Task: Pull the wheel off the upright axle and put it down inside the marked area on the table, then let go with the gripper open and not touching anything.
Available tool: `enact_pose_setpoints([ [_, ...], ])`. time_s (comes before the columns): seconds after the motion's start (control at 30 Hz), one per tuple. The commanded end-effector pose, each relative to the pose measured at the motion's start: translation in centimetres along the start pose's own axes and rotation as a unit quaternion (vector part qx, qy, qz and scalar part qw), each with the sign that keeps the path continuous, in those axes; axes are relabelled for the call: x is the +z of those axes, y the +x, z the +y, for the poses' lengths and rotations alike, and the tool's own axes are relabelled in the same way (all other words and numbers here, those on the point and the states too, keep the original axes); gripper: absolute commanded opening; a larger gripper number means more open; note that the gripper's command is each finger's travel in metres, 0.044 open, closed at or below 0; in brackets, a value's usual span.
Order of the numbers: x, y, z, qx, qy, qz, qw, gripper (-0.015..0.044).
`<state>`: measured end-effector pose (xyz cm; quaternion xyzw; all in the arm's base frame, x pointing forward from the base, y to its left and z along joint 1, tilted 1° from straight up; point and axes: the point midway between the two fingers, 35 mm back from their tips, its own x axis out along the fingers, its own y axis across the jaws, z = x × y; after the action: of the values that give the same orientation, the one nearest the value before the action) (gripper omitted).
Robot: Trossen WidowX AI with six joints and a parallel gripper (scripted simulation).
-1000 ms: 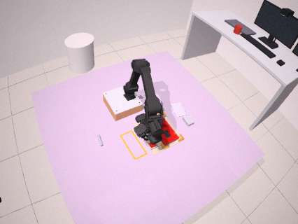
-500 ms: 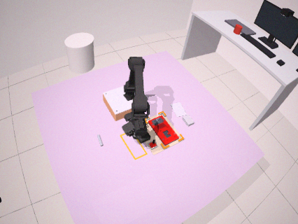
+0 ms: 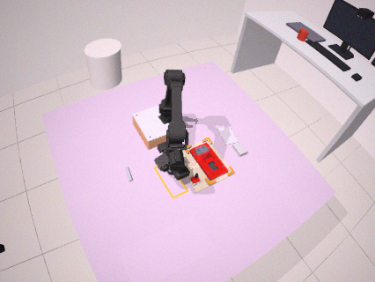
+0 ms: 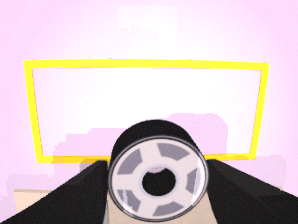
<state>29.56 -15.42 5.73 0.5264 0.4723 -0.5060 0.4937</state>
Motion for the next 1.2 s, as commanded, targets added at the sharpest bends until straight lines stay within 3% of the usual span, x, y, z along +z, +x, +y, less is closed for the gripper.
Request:
enact_pose_setpoints([
  [0.0, 0.0, 2.0, 0.1, -0.001, -0.003, 0.003, 1.0, 0.0],
  [0.27, -0.2, 7.7, -0.2, -0.001, -0.003, 0.003, 1.0, 0.0],
  [0.43, -0.2, 8.2, -0.2, -0.001, -0.003, 0.003, 1.0, 0.0],
  [0.8, -0.1, 7.5, -0.4, -0.007, -0.002, 0.003, 1.0, 0.0289],
  [1.03, -0.1, 2.3, -0.2, -0.002, -0.003, 0.003, 1.0, 0.03],
  [1.17, -0.1, 1.6, -0.3, -0.001, -0.003, 0.003, 1.0, 0.03],
])
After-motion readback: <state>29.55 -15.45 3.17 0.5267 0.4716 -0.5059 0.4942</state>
